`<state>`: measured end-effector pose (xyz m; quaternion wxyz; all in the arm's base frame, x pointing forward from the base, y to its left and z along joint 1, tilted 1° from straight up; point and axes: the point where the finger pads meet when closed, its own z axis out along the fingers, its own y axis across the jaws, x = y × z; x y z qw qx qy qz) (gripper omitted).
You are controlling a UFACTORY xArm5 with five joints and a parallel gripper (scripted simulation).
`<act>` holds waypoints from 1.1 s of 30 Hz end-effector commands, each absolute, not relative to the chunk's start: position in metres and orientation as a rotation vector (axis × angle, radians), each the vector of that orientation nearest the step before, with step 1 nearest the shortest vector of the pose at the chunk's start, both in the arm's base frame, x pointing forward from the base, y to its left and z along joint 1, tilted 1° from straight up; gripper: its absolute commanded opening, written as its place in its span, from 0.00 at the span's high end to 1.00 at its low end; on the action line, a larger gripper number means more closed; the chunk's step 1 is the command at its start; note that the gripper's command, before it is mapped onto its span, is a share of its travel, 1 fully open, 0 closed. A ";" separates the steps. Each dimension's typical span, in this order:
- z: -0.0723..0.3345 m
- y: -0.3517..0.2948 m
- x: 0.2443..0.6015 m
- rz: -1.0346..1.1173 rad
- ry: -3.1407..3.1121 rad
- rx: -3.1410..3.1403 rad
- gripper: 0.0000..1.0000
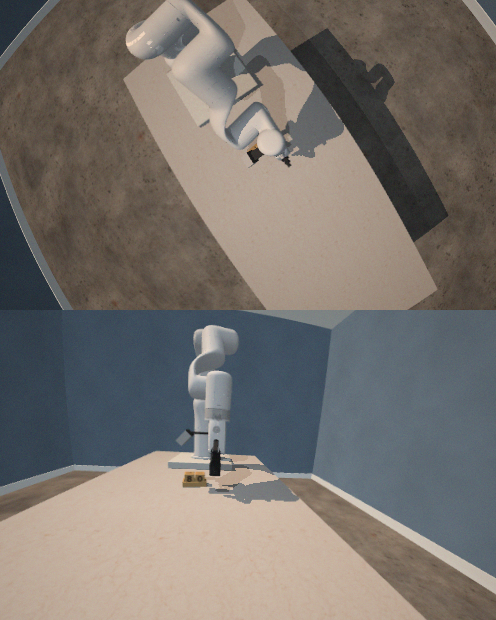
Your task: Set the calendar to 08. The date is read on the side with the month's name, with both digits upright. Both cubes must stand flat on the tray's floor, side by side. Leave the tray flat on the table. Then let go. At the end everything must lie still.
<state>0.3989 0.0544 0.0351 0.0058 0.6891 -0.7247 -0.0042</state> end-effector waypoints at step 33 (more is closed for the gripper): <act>0.019 0.056 0.432 -0.012 -2.269 2.158 0.00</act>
